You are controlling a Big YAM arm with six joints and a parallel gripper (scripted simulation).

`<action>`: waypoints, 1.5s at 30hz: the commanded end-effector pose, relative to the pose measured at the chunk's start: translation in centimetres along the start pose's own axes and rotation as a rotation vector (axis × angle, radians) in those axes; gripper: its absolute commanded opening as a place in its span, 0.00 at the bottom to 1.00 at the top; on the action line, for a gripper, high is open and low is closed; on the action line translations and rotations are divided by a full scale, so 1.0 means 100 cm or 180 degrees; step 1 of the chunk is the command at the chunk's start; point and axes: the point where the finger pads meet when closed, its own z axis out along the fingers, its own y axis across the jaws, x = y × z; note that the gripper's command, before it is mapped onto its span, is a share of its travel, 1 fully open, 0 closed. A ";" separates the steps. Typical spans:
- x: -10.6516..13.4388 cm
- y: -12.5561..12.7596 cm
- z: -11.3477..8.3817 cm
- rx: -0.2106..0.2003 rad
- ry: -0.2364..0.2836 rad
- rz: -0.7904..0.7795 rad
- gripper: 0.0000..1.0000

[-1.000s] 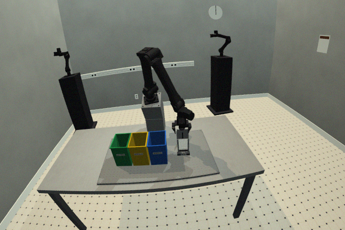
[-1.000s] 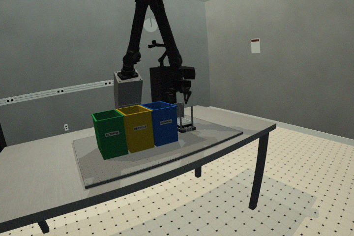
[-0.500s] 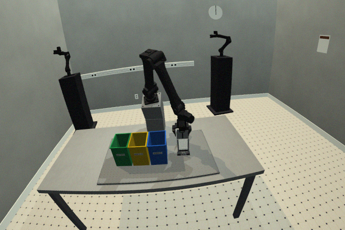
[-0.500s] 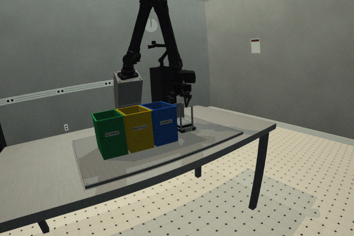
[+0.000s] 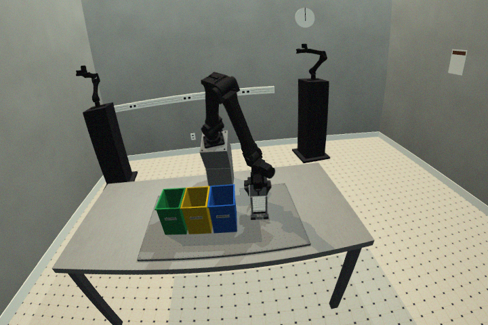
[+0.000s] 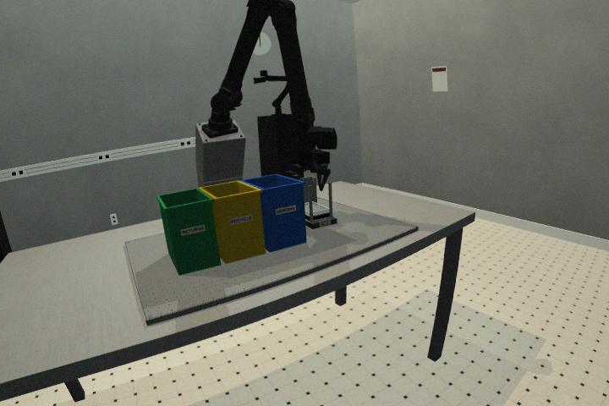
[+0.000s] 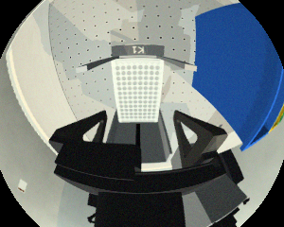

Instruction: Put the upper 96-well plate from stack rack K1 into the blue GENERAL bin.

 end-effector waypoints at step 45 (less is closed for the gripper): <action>-0.004 0.006 0.067 -0.0046 -0.0040 -0.0002 1.00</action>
